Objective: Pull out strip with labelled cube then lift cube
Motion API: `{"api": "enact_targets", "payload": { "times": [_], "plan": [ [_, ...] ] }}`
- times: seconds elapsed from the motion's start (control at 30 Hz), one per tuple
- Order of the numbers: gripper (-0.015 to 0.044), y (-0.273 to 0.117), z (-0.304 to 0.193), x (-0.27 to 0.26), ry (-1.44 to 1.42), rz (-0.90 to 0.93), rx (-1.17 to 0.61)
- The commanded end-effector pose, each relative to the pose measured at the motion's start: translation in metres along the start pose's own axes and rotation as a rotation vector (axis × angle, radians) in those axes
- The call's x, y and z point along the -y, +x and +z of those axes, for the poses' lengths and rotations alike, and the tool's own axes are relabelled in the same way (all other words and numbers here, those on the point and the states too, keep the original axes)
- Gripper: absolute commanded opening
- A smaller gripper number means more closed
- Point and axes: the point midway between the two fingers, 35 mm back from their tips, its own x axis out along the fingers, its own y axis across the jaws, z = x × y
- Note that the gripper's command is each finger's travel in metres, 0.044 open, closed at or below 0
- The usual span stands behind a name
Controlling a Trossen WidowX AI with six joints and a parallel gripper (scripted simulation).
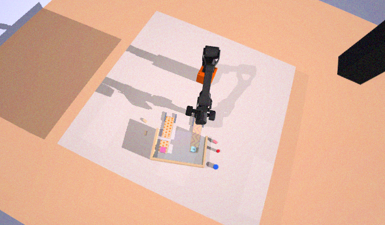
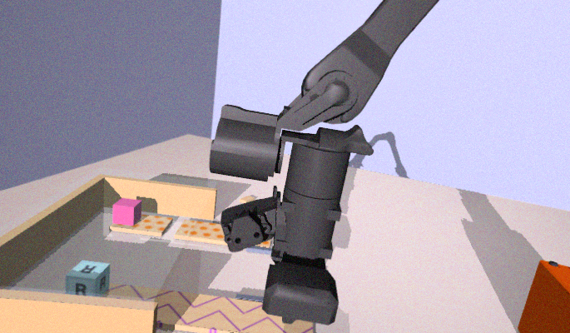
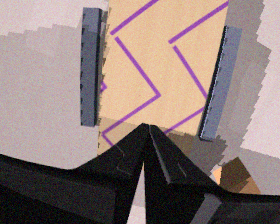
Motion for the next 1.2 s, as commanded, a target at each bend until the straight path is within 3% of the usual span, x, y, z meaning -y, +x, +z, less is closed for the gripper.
{"api": "enact_targets", "payload": {
  "times": [0.0,1.17],
  "plan": [
    [0.0,0.005,-0.016,0.0,-0.006,0.0,-0.029],
    [0.0,0.005,-0.063,0.002,-0.006,0.0,-0.033]
  ]
}}
